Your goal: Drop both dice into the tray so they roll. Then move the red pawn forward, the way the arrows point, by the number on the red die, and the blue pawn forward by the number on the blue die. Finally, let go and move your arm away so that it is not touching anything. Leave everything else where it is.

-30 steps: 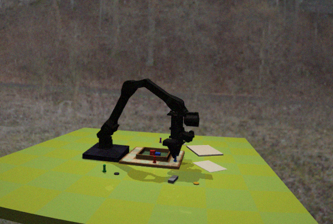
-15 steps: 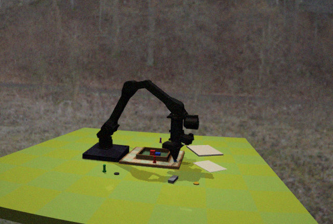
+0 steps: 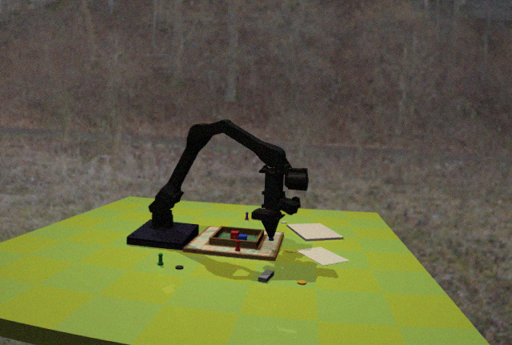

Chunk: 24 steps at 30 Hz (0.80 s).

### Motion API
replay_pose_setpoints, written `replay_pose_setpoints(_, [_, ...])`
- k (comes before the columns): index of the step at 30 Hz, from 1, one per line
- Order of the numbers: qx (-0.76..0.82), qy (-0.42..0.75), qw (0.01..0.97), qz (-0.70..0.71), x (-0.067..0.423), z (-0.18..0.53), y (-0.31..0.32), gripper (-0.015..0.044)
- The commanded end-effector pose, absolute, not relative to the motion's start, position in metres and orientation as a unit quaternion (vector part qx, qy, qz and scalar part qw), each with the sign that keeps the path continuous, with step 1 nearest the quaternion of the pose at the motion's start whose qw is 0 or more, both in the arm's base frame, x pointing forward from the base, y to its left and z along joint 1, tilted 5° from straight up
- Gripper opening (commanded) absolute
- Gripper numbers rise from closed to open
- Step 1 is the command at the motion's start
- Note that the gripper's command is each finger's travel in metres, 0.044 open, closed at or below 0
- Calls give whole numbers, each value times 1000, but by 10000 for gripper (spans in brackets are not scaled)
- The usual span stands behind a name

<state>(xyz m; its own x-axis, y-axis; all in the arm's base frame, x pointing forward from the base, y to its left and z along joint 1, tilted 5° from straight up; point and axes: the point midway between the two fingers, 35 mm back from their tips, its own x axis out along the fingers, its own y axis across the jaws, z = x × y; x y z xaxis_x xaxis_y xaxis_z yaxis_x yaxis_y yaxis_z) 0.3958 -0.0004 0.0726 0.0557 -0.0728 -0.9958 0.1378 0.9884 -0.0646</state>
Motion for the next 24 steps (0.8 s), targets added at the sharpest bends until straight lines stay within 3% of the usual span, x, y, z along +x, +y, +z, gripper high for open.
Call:
replay_pose_setpoints(1, [24, 680, 729, -74, 398, 96, 1, 0])
replay_pose_setpoints(15, [24, 680, 729, -74, 388, 167, 7, 0])
replay_pose_setpoints(24, [24, 681, 729, -74, 388, 155, 22, 0])
